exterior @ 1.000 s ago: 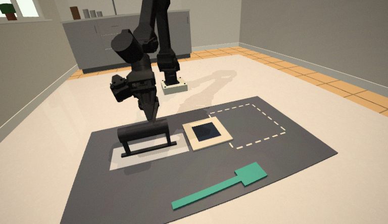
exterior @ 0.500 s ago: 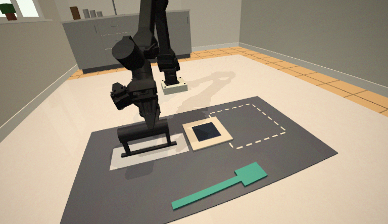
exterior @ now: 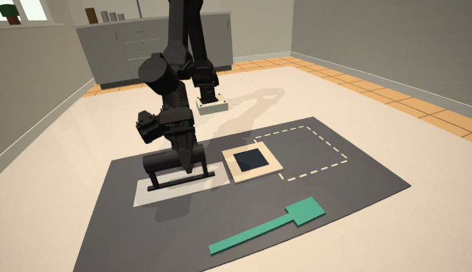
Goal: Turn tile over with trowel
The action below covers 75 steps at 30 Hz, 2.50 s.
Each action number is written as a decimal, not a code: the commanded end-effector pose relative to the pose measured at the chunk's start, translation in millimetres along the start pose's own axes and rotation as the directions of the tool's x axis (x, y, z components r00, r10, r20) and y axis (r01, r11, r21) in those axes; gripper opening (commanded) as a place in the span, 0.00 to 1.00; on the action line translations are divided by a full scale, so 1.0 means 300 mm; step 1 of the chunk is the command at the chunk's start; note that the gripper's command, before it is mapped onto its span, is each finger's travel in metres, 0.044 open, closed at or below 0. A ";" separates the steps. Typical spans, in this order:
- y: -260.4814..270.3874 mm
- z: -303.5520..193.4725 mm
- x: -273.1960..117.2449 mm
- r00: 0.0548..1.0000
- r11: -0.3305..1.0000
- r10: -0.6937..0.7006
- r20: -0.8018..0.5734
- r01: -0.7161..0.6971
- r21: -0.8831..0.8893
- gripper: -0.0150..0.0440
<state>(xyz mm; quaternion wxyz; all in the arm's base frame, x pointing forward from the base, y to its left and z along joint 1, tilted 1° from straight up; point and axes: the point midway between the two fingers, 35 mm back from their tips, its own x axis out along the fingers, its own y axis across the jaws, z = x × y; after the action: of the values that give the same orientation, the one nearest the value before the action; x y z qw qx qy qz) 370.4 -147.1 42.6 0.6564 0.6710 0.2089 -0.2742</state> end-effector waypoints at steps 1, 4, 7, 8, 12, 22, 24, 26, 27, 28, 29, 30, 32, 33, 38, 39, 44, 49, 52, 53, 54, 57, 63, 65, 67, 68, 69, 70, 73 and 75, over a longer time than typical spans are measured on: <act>0.001 0.002 0.007 1.000 1.000 0.001 0.003 -0.001 0.006 0.67; 0.001 0.002 0.007 1.000 1.000 0.001 0.003 -0.001 0.006 0.54; 0.001 0.002 0.007 1.000 1.000 0.001 0.003 -0.001 0.006 0.47; 0.001 0.002 0.007 1.000 1.000 0.001 0.003 -0.001 0.006 0.46; 0.001 0.002 0.007 1.000 1.000 0.001 0.003 -0.001 0.006 0.42; 0.001 0.002 0.007 1.000 1.000 0.001 0.003 -0.001 0.006 0.30; 0.001 0.002 0.007 1.000 1.000 0.001 0.003 -0.001 0.006 0.28; 0.001 0.002 0.007 1.000 1.000 0.001 0.003 -0.001 0.006 0.26; 0.003 0.002 0.006 1.000 1.000 0.001 0.003 -0.001 0.006 0.25; 0.011 0.003 0.001 1.000 1.000 0.001 0.003 -0.001 0.006 0.25; 0.024 0.003 -0.008 1.000 1.000 0.001 0.003 -0.001 0.006 0.25; 0.040 0.004 -0.020 1.000 1.000 0.001 0.003 -0.001 0.006 0.25; 0.073 0.004 -0.045 1.000 1.000 0.001 0.002 -0.001 0.005 0.25; 0.089 0.004 -0.058 1.000 1.000 0.001 0.002 -0.001 0.005 0.25; 0.153 0.002 -0.120 1.000 1.000 0.000 0.000 0.000 0.004 0.25; 0.155 0.001 -0.122 1.000 1.000 0.000 0.000 0.000 0.004 0.25; 0.140 -0.003 -0.122 1.000 1.000 0.001 0.014 -0.001 -0.024 0.25; 0.104 -0.012 -0.121 0.999 0.996 0.003 0.047 0.002 -0.092 0.25; 0.104 -0.012 -0.121 0.999 0.996 0.003 0.047 0.002 -0.092 0.25; 0.104 -0.012 -0.121 0.999 0.996 0.003 0.047 0.002 -0.092 0.25; 0.104 -0.012 -0.121 0.999 0.996 0.003 0.047 0.002 -0.092 0.25; 0.104 -0.012 -0.121 0.999 0.996 0.003 0.047 0.002 -0.092 0.25; 0.084 -0.011 -0.107 0.999 0.996 0.003 0.047 0.002 -0.092 0.25; 0.075 -0.010 -0.101 0.999 0.996 0.003 0.047 0.002 -0.092 0.25; 0.066 -0.010 -0.095 0.999 0.996 0.002 0.047 0.002 -0.092 0.25; 0.062 -0.010 -0.092 0.999 0.996 0.002 0.047 0.002 -0.092 0.25; 0.057 -0.010 -0.090 0.999 0.996 0.002 0.047 0.002 -0.092 0.25; 0.053 -0.010 -0.087 0.999 0.996 0.002 0.047 0.002 -0.092 0.25; 0.039 -0.009 -0.079 0.999 0.996 0.002 0.047 0.002 -0.092 0.25; 0.030 -0.009 -0.073 0.999 0.996 0.002 0.047 0.002 -0.092 0.25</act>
<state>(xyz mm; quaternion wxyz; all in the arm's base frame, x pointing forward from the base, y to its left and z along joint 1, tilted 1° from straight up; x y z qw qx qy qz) 358.2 -142.1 64.0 0.6857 0.6363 0.2094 -0.2849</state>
